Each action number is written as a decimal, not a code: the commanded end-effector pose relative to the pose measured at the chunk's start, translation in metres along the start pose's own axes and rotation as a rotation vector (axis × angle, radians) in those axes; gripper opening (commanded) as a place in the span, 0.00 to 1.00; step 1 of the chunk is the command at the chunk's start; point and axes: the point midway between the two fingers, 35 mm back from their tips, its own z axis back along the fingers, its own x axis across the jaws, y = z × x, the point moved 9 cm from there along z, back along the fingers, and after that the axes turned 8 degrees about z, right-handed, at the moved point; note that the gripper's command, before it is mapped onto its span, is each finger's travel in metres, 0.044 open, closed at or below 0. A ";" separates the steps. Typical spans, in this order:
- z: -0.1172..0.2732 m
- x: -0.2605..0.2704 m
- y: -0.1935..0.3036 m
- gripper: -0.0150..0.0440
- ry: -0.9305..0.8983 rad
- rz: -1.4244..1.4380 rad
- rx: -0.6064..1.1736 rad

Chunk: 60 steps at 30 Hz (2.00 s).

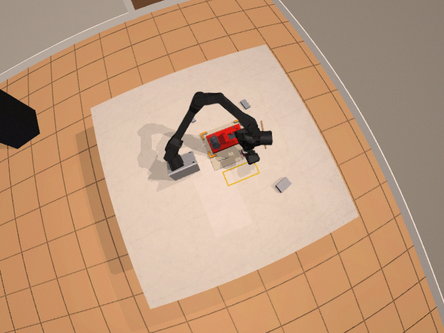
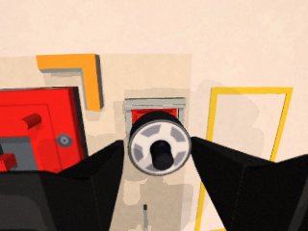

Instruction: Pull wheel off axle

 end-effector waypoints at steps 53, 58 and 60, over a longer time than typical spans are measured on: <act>0.017 -0.001 0.000 0.25 0.002 0.000 -0.010; 0.019 -0.001 0.000 0.25 0.002 0.000 -0.011; 0.019 -0.001 0.000 0.25 0.002 -0.001 -0.011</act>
